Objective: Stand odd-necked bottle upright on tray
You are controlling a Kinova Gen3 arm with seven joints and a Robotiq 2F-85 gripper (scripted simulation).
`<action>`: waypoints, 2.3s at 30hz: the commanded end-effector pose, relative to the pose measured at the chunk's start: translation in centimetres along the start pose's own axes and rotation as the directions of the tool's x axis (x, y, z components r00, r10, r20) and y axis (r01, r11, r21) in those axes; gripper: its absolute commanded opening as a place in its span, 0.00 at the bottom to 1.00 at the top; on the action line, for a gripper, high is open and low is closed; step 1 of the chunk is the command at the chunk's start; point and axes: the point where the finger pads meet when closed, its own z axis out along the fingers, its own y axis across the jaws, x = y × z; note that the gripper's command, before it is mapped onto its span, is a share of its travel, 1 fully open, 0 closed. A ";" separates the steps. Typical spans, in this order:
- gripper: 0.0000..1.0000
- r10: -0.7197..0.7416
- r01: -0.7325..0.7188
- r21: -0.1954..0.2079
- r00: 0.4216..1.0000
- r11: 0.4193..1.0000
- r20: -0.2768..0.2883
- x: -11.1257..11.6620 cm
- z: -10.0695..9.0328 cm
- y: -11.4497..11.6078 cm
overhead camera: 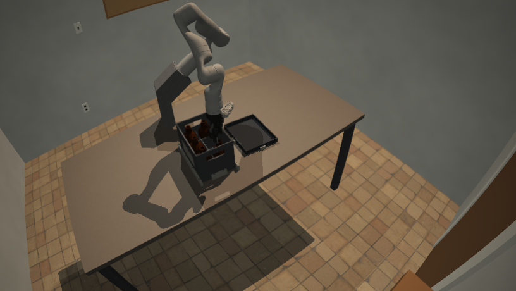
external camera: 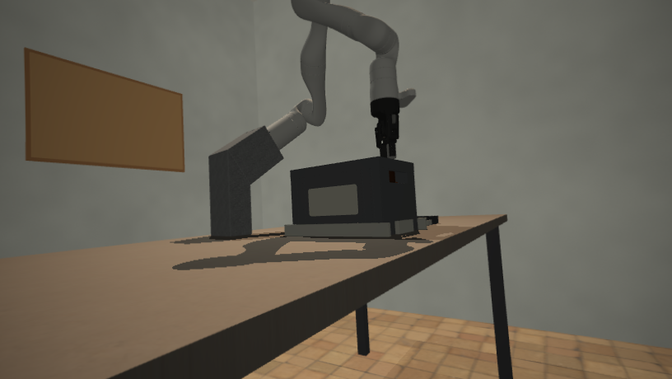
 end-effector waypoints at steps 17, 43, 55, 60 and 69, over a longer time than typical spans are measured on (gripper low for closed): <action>0.64 0.000 0.000 0.000 1.000 1.000 0.000 0.0 1.6 0.0; 0.64 0.000 0.000 0.000 1.000 1.000 0.000 0.0 3.8 0.0; 0.64 0.000 0.000 0.000 1.000 1.000 0.000 0.0 3.9 0.0; 0.64 0.000 0.000 0.000 1.000 1.000 0.000 0.0 3.9 0.0; 0.64 0.000 0.000 0.000 1.000 1.000 0.000 0.0 3.9 0.0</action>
